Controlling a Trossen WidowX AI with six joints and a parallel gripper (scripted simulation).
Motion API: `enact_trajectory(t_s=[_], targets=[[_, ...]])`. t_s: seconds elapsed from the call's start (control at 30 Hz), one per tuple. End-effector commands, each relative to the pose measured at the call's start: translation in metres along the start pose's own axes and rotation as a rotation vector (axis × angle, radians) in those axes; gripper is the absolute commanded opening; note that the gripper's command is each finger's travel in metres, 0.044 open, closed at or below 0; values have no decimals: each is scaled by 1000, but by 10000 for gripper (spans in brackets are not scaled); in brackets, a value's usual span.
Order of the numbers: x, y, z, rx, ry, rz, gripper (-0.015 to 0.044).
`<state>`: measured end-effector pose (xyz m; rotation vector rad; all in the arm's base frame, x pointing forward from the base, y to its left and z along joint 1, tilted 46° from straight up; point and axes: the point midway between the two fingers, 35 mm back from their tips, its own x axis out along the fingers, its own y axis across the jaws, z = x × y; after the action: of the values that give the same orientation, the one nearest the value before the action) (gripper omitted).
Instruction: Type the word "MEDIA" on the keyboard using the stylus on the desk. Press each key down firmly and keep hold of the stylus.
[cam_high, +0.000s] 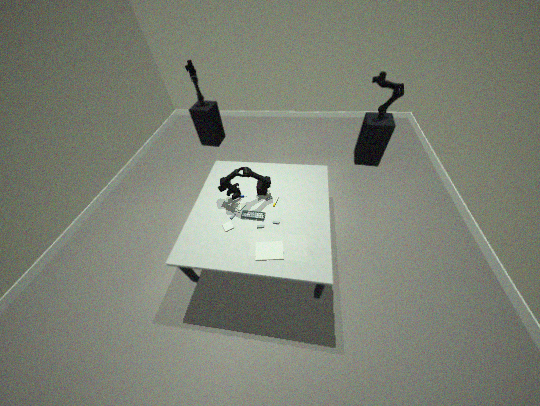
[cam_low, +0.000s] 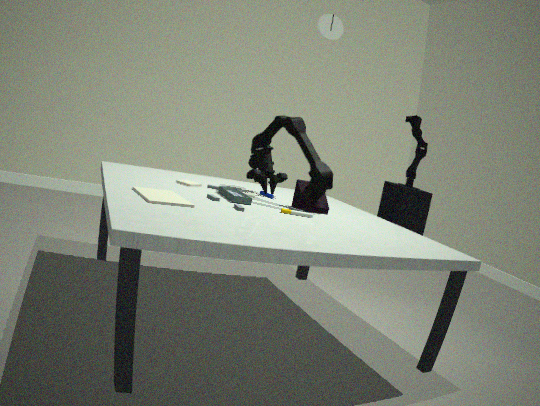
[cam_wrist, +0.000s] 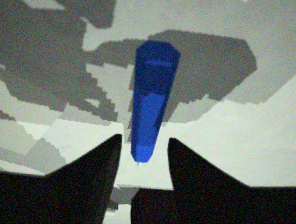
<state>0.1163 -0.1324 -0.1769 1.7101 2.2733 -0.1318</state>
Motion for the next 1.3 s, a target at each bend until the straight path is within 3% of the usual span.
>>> enact_trajectory(t_s=[0.0,0.23,0.4,0.5,0.73,1.0,1.27], targets=[[3,0,2,4,0,4,150],[7,0,4,4,0,4,150],[6,0,3,0,1,0,19],[6,0,3,0,1,0,0],[4,0,2,0,1,0,0],[-36,0,-21,1,2,-1,0],[-37,7,-18,-1,-60,-9,0]])
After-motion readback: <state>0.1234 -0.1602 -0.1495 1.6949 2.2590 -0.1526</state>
